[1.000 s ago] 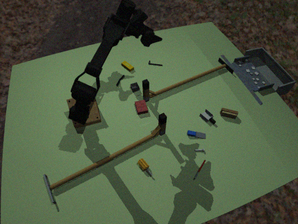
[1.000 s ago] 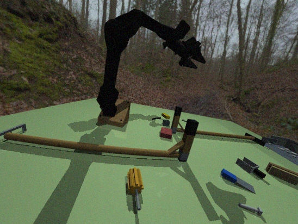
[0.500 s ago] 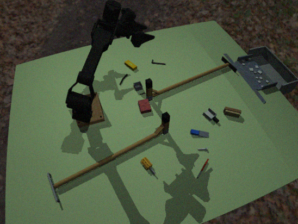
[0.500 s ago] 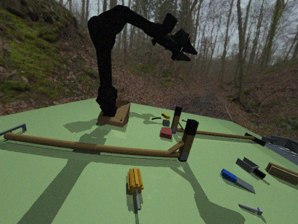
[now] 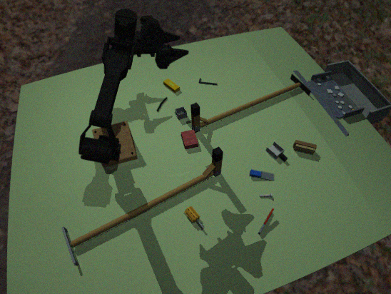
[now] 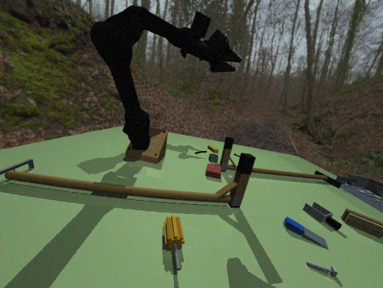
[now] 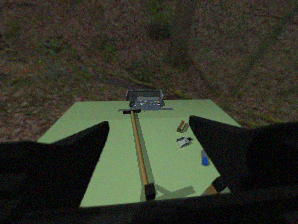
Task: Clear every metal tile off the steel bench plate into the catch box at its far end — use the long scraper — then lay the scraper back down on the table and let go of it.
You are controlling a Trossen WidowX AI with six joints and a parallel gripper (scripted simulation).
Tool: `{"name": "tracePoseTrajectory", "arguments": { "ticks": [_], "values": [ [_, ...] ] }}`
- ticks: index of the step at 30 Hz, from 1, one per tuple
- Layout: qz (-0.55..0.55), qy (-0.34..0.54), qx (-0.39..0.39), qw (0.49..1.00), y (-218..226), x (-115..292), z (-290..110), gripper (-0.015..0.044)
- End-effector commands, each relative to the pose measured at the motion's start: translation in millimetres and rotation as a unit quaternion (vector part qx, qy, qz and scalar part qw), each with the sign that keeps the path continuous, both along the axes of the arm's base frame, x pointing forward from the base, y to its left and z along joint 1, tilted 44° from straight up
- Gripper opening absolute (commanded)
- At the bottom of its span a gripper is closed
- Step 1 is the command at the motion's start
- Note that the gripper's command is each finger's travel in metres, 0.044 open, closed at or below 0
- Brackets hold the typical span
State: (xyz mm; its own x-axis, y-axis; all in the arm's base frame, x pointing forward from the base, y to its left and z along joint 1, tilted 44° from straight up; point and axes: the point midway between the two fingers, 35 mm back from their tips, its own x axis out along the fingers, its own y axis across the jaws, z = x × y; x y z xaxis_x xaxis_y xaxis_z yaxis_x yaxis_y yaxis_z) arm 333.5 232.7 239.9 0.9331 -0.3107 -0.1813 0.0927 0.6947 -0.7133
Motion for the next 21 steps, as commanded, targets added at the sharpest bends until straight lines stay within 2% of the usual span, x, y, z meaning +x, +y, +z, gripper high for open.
{"name": "tracePoseTrajectory", "arguments": {
  "ticks": [1, 9, 21],
  "values": [
    [0.007, -0.014, 0.005, 1.000, -1.1, -14.7, 4.5, 0.0440],
    [0.017, -0.035, 0.018, 0.999, -5.9, -38.3, 9.8, 0.0440],
    [0.022, -0.039, 0.015, 0.999, -3.9, -35.6, 10.5, 0.0440]
  ]
}}
